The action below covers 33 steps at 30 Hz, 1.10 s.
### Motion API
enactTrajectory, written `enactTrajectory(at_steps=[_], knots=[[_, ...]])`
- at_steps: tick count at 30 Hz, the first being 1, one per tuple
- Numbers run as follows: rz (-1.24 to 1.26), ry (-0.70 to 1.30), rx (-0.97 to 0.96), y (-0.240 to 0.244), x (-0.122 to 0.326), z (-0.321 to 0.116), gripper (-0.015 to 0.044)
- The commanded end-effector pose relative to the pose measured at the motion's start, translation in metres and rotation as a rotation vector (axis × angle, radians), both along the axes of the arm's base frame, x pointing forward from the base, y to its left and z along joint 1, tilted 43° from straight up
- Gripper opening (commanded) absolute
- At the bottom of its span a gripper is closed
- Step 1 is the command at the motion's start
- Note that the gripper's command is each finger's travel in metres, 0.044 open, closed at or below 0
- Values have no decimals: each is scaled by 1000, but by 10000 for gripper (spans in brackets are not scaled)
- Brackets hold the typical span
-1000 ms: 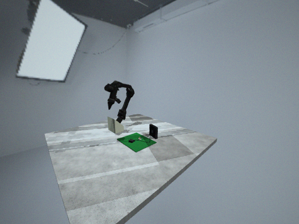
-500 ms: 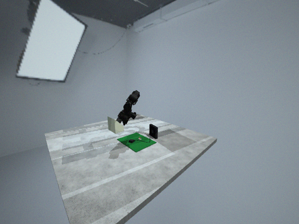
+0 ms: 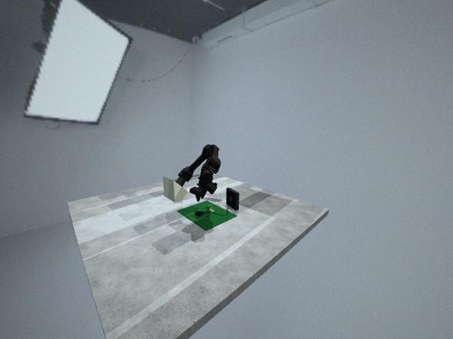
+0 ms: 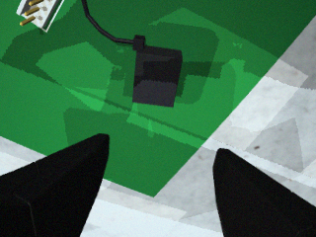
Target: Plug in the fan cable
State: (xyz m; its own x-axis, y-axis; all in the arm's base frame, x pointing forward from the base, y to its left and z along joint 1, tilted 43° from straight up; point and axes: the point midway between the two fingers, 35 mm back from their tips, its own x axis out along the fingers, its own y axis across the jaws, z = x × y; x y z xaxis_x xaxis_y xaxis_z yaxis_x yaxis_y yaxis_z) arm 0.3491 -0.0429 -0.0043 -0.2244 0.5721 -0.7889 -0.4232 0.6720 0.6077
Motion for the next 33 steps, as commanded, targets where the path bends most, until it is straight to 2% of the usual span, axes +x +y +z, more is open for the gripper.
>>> enactTrajectory(at_steps=[1,33], knots=[[7,24,12,29,-5,-27,210],[8,25,15,68,-8,-68,210]])
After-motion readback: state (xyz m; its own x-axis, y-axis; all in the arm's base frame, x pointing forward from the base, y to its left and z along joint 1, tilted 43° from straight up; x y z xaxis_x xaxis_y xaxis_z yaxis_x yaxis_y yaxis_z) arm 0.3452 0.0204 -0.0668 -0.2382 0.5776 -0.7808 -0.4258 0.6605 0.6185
